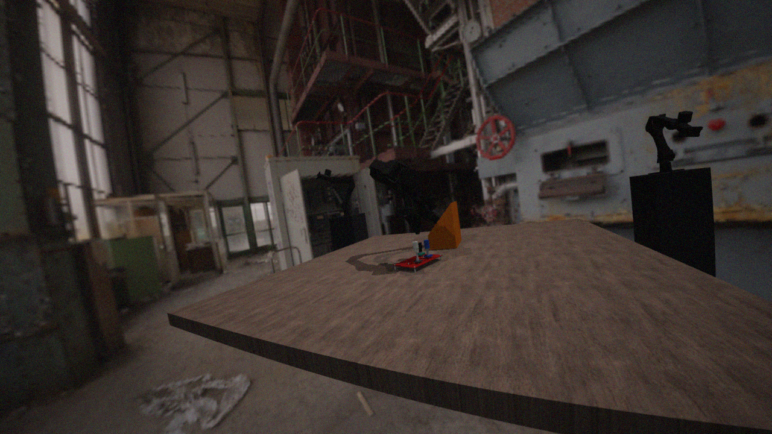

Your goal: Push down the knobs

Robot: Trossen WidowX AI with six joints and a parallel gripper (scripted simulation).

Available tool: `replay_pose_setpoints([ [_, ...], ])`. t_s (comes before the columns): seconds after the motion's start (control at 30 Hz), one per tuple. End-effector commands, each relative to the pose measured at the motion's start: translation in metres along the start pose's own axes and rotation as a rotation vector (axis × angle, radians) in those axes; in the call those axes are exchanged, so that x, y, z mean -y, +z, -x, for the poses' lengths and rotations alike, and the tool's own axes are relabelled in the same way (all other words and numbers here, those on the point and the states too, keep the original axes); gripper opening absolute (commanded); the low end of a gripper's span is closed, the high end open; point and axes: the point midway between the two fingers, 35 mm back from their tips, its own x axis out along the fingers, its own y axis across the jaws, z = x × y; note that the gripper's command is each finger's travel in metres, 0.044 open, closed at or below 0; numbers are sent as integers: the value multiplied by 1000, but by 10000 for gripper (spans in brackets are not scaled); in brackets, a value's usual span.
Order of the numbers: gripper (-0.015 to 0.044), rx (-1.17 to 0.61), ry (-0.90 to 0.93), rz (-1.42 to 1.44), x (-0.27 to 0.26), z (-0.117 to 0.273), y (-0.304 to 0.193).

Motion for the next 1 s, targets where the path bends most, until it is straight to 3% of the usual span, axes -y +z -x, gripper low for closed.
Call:
replay_pose_setpoints([
  [0.0, 0, -6, 9, 132, 5, 2, 1],
  [0.97, 0, -20, 61, 1136, 45, 22, 6],
])
